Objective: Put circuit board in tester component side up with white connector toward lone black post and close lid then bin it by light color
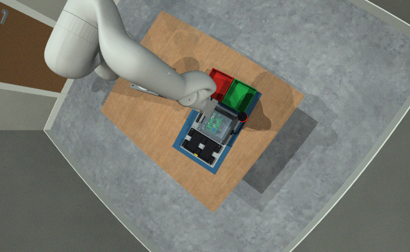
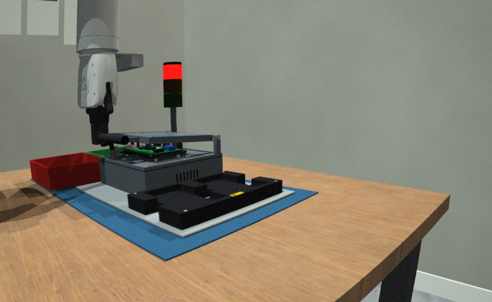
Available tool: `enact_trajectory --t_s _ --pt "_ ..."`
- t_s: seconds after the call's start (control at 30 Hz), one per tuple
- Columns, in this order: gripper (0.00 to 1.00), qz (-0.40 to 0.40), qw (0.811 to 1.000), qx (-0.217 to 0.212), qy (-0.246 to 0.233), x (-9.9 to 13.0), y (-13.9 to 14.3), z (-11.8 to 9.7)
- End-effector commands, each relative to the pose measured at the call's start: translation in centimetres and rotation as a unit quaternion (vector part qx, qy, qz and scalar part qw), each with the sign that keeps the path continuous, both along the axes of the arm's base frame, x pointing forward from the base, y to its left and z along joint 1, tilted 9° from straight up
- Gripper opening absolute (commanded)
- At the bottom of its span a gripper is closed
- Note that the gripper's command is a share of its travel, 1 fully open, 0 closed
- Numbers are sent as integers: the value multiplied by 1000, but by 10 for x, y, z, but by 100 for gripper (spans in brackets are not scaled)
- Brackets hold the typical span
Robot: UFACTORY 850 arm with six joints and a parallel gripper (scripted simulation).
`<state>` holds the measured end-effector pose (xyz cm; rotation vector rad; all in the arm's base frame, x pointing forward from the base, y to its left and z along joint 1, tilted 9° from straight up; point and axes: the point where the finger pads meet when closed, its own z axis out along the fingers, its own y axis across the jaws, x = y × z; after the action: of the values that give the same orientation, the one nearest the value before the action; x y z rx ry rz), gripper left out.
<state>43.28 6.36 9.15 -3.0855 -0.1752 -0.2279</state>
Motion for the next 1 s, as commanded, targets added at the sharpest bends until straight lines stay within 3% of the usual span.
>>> enact_trajectory --t_s 0.0,0.13,0.3,0.43,0.97 --pt "0 0 1000 0 -1 1 0 4" --pt "0 0 1000 0 -1 -1 -1 17" --pt "0 0 1000 0 -1 -6 -3 51" --pt "0 0 1000 0 -1 -8 -3 59" --pt "0 0 1000 0 -1 -8 -3 61"
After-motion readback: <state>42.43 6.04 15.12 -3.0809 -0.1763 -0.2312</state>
